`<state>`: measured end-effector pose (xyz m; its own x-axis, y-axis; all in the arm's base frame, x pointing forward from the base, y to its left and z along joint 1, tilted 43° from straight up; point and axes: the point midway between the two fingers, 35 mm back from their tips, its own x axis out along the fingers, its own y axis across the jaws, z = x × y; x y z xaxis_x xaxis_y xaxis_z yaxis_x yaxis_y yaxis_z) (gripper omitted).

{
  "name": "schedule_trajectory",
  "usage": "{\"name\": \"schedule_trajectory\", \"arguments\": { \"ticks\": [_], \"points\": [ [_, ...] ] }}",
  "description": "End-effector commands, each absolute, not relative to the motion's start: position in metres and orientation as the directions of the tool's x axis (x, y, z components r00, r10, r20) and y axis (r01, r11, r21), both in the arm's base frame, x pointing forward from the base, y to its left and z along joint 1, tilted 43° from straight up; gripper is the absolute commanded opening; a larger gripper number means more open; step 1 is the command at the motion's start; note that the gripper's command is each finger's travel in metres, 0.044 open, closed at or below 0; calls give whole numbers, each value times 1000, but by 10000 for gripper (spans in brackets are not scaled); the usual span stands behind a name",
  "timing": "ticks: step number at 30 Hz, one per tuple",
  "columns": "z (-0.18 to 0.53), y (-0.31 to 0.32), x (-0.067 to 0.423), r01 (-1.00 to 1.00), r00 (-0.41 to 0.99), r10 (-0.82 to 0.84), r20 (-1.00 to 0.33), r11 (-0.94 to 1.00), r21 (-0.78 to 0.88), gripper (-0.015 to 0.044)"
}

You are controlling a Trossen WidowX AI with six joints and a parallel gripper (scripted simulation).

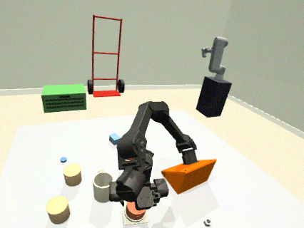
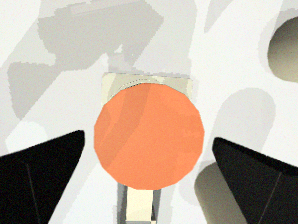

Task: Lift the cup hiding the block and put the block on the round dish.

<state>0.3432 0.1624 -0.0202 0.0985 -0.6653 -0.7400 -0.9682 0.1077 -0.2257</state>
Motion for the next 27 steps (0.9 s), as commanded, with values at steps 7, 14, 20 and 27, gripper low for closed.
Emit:
{"name": "schedule_trajectory", "arguments": {
  "ticks": [7, 14, 20, 27],
  "points": [
    [-33, 150, 344, -969, 100, -669, -737, 102, -224, 440],
    [-41, 142, 345, -969, 100, -669, -736, 101, -224, 440],
    [-47, 136, 345, -969, 100, -670, -736, 101, -225, 440],
    [-47, 136, 345, -969, 100, -670, -736, 101, -225, 322]
  ]
}}
